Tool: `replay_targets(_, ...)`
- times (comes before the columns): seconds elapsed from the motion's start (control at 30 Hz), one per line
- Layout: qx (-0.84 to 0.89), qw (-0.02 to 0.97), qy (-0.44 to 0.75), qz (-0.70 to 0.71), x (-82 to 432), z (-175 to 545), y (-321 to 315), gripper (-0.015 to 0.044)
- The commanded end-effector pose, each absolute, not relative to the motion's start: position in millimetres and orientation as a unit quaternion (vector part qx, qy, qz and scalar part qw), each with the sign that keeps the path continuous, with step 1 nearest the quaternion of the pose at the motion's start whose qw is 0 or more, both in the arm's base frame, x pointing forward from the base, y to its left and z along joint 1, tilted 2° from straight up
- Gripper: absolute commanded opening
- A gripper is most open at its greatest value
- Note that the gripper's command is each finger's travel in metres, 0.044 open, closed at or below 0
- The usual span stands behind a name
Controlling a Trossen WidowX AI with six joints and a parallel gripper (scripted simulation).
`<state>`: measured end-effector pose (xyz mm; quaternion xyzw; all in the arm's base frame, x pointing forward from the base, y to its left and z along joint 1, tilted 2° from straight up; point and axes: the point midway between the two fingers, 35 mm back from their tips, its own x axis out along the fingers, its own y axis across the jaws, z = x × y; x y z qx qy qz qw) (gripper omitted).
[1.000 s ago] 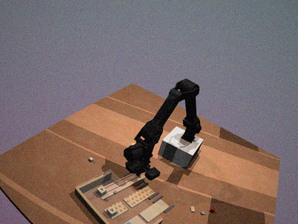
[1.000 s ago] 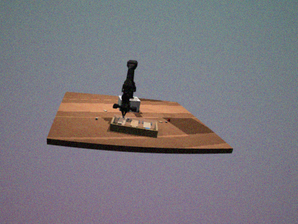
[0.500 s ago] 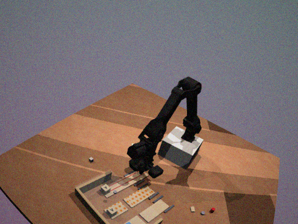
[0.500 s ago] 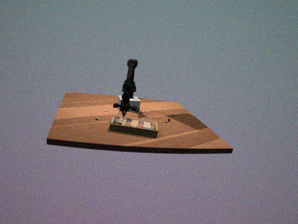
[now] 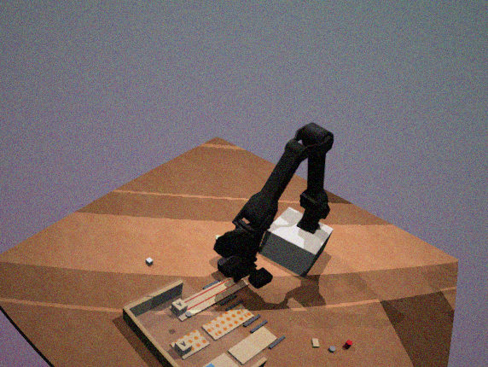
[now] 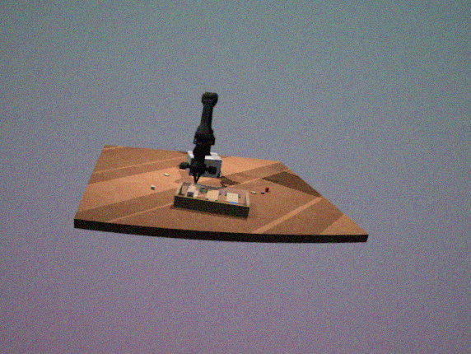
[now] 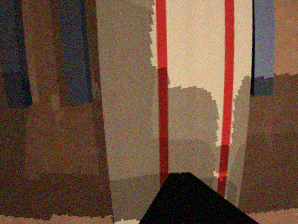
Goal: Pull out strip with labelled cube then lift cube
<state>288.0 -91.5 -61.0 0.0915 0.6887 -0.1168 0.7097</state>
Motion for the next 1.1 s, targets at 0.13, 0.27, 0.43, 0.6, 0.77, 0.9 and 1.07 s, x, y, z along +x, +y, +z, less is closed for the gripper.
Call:
replay_targets(0.13,0.092,0.701,0.698,-0.114,268,-65,-86,0.0)
replay_targets(0.27,0.092,0.7,0.698,-0.114,263,-65,-85,0.0)
replay_targets(0.43,0.092,0.7,0.699,-0.114,256,-65,-83,0.0)
replay_targets(0.6,0.092,0.7,0.699,-0.114,249,-66,-81,0.0)
replay_targets(0.77,0.092,0.7,0.699,-0.114,241,-66,-79,0.0)
replay_targets(0.9,0.092,0.7,0.699,-0.114,235,-66,-77,0.0)
replay_targets(1.07,0.092,0.699,0.7,-0.114,228,-66,-75,0.0)
